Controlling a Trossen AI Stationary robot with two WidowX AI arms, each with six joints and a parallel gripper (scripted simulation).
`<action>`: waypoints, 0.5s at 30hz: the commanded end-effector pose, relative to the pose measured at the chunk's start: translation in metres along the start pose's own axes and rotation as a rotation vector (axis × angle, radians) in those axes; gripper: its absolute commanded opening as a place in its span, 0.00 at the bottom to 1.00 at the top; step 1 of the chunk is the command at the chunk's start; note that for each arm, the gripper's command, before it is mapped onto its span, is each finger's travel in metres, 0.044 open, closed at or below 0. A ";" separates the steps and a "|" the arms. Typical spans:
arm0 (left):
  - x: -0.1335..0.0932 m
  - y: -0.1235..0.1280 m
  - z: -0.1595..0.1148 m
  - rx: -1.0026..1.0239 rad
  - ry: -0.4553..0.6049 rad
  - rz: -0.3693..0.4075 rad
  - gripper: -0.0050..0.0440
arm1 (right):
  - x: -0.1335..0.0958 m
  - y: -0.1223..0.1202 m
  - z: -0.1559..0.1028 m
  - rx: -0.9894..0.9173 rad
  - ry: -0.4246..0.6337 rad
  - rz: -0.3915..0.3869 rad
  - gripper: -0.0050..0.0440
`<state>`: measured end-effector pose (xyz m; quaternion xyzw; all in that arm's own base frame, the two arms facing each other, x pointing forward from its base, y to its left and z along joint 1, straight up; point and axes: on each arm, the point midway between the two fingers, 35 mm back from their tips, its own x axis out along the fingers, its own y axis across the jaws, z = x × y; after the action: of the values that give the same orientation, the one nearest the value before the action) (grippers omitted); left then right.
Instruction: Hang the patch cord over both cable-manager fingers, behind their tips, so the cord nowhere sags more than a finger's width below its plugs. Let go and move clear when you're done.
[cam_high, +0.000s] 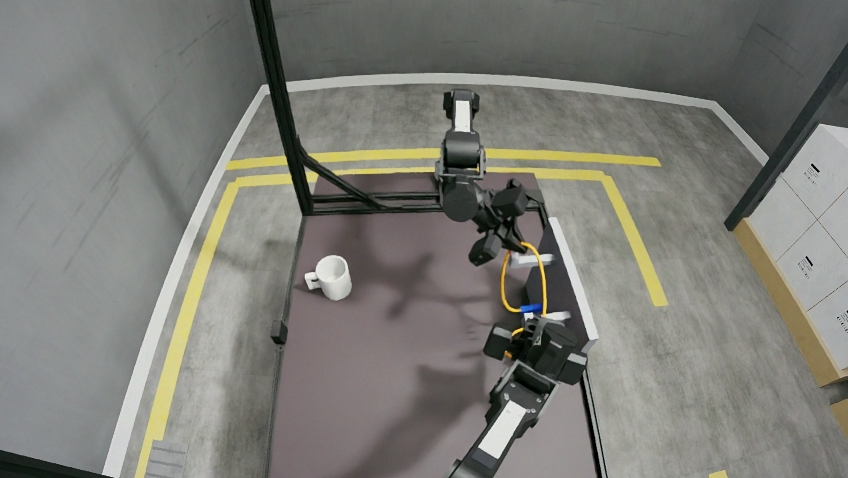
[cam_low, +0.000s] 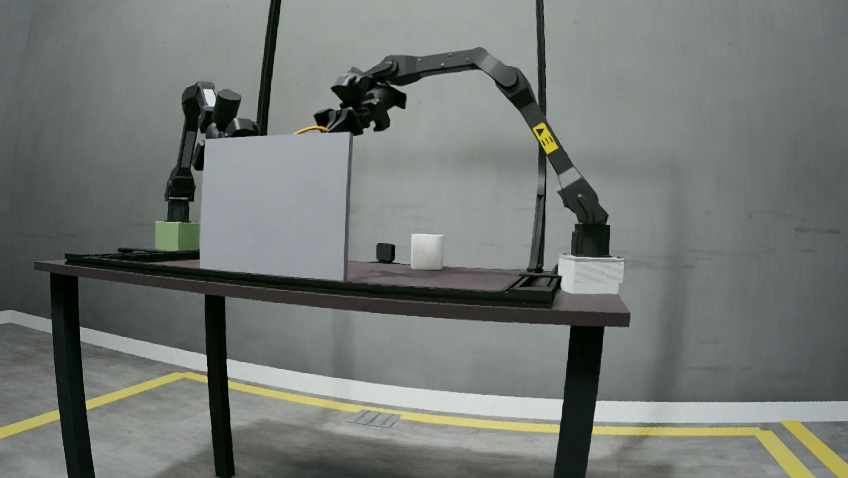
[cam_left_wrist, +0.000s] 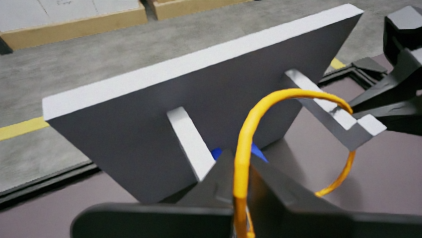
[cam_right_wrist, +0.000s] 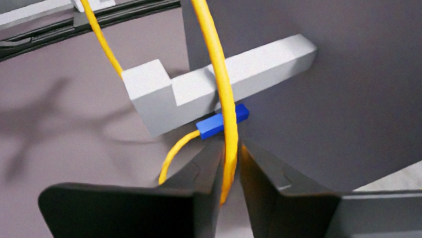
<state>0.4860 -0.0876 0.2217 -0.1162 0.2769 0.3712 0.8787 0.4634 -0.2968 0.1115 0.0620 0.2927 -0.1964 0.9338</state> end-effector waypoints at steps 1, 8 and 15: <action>-0.009 0.005 0.012 -0.026 -0.009 -0.019 0.15 | -0.006 -0.001 0.011 -0.005 -0.026 -0.004 0.18; -0.007 0.002 0.010 -0.022 -0.009 -0.016 0.15 | -0.006 -0.001 0.011 -0.005 -0.026 -0.004 0.18; -0.007 0.002 0.010 -0.022 -0.009 -0.016 0.15 | -0.006 -0.001 0.011 -0.005 -0.026 -0.004 0.18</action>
<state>0.4860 -0.0876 0.2217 -0.1162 0.2769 0.3712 0.8787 0.4634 -0.2968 0.1115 0.0620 0.2927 -0.1964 0.9338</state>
